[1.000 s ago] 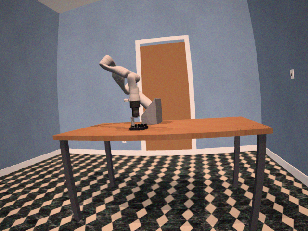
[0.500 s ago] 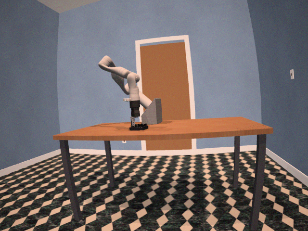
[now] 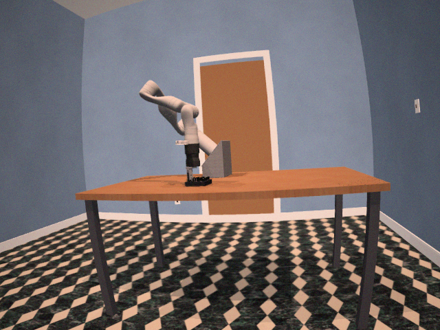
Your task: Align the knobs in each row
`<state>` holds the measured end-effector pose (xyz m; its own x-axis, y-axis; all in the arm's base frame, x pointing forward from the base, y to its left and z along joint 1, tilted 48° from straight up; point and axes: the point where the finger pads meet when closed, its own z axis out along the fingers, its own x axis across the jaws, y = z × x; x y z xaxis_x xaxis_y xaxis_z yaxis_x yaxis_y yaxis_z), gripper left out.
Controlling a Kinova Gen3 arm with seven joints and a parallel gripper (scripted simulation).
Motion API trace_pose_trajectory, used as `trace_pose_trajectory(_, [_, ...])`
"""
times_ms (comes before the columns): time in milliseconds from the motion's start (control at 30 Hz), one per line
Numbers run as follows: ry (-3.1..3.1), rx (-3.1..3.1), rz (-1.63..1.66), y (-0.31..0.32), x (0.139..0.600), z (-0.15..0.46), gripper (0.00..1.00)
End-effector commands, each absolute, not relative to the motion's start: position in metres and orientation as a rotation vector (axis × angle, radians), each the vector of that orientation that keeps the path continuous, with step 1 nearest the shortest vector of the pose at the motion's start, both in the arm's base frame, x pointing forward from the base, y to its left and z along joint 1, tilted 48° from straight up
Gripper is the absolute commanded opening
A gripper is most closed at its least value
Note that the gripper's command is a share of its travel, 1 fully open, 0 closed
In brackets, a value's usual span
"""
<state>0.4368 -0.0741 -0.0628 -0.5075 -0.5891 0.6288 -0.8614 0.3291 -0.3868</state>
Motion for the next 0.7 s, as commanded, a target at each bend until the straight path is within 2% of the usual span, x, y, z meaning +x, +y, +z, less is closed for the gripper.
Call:
trace_pose_trajectory(0, [-2.199,1.314,0.982,-0.0747,0.4365,-0.0622,0.30])
trace_pose_trajectory(667, [-2.048,1.472,0.918,-0.0747,0.4365,-0.0622,0.30])
